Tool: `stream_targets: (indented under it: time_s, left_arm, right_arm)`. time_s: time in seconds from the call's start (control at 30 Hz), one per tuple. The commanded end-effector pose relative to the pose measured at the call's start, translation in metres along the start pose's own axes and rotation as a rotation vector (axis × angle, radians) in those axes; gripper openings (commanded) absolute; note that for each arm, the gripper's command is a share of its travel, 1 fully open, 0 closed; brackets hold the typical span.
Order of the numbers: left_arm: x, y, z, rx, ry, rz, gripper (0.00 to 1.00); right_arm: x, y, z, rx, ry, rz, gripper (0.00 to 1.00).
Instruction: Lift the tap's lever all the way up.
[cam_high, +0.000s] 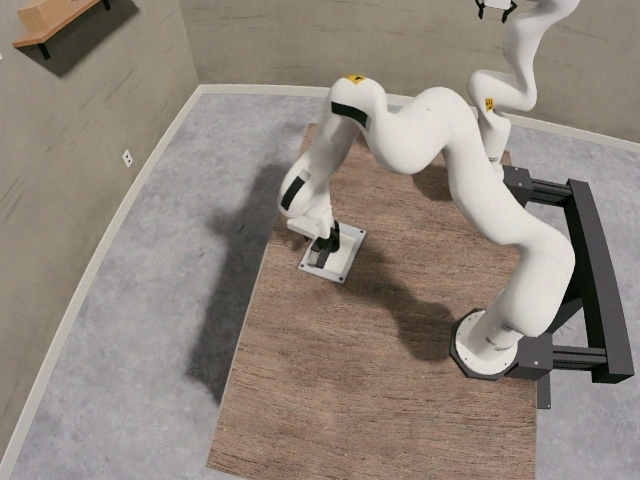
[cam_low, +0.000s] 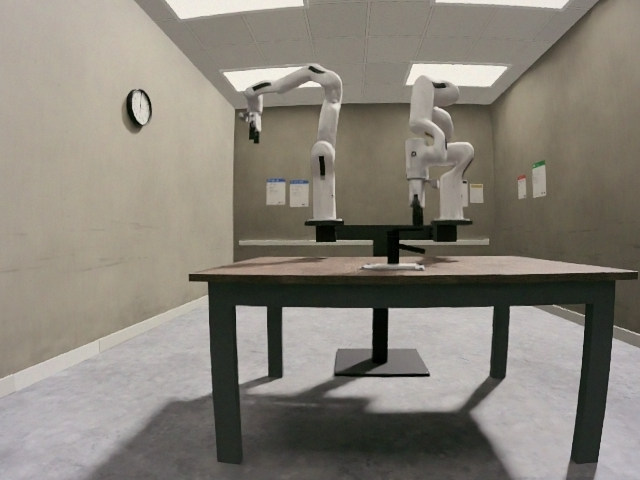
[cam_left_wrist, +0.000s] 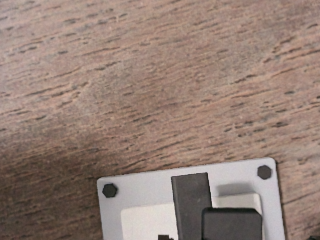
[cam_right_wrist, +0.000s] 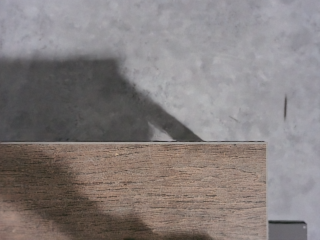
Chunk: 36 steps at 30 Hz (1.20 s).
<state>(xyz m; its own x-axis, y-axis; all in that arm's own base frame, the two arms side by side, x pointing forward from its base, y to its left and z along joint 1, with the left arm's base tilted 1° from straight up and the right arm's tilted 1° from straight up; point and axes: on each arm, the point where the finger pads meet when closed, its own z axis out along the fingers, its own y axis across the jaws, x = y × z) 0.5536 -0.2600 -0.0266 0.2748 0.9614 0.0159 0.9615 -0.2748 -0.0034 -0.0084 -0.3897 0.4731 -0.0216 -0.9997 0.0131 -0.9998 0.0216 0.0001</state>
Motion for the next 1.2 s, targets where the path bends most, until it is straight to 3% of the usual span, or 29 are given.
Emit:
stream_targets:
  time_s: [0.0, 1.17]
  left_arm:
    - [0.0, 0.001, -0.001, -0.002, 0.0, 0.0, 0.68]
    - [0.0, 0.001, 0.02, -0.002, 0.0, 0.0, 0.68]
  right_arm:
    - [0.0, 0.0, -0.001, 0.0, 0.002, 0.0, 1.0]
    - [0.0, 0.0, -0.001, 0.0, 0.002, 0.0, 1.0]
